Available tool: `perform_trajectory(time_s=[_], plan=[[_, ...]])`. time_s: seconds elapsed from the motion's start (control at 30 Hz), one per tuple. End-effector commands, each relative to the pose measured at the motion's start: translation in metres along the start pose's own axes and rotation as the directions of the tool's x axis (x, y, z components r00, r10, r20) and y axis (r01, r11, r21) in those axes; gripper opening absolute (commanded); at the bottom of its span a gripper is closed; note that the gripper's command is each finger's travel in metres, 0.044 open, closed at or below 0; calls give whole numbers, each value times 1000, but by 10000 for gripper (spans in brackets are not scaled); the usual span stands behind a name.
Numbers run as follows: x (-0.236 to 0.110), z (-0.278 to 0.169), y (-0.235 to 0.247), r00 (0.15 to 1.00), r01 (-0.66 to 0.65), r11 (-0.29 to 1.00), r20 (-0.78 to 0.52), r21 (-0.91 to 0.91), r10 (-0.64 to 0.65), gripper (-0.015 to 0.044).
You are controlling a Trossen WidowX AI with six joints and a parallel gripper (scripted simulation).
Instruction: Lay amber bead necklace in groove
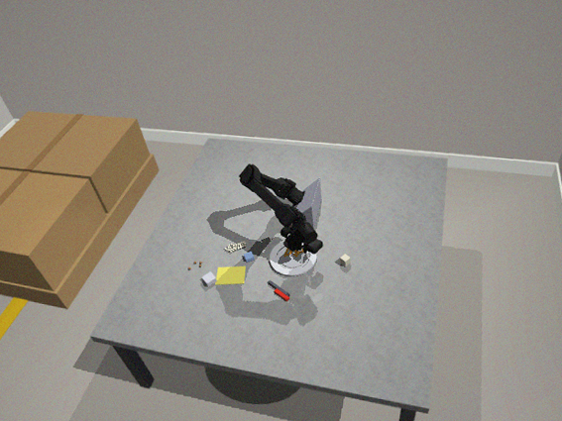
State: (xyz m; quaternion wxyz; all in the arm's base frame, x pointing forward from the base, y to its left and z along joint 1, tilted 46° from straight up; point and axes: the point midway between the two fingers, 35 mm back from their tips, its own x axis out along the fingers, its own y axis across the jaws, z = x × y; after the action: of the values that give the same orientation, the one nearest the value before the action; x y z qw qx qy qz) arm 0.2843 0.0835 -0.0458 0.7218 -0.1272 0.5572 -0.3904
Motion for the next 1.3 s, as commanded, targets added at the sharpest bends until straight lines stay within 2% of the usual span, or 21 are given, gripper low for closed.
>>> perform_trajectory(time_s=[0.0, 0.07, 0.23, 1.27], plan=[[4, 0, -2, 1000, 6, 1000, 2, -4, -6, 120], [4, 0, -2, 1000, 6, 1000, 2, -4, -6, 120], [2, 0, 0, 1000, 1, 1000, 0, 0, -1, 0], [2, 0, 0, 1000, 1, 1000, 0, 0, -1, 0]])
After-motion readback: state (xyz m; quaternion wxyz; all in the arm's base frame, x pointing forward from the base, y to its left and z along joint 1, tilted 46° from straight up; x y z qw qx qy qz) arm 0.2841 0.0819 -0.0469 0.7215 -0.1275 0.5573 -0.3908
